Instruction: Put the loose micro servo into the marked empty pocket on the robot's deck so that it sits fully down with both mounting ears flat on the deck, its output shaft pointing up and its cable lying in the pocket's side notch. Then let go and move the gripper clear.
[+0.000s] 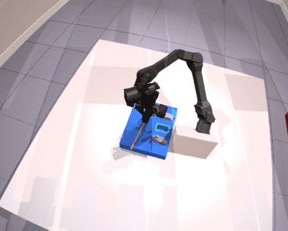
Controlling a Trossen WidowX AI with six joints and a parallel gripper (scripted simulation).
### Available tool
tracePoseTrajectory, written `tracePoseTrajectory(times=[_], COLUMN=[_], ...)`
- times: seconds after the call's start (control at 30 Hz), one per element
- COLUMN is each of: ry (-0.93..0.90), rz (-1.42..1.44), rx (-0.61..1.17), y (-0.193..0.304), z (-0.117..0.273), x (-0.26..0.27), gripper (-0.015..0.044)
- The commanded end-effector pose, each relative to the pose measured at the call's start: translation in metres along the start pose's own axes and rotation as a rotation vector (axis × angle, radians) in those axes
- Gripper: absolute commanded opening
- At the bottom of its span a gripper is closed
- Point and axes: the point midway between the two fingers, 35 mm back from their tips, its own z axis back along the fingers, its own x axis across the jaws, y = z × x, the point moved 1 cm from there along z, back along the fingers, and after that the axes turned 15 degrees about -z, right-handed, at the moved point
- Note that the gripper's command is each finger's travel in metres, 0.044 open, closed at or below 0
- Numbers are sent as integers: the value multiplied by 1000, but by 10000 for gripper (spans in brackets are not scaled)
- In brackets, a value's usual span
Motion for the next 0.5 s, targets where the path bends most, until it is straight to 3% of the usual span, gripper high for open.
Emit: tracePoseTrajectory(times=[0.0, 0.47], ry=[-7, -7], rz=[112, 598], rx=[0, -1], y=[0, 0], z=[2, 2], x=[0, 0], gripper=[0, 0])
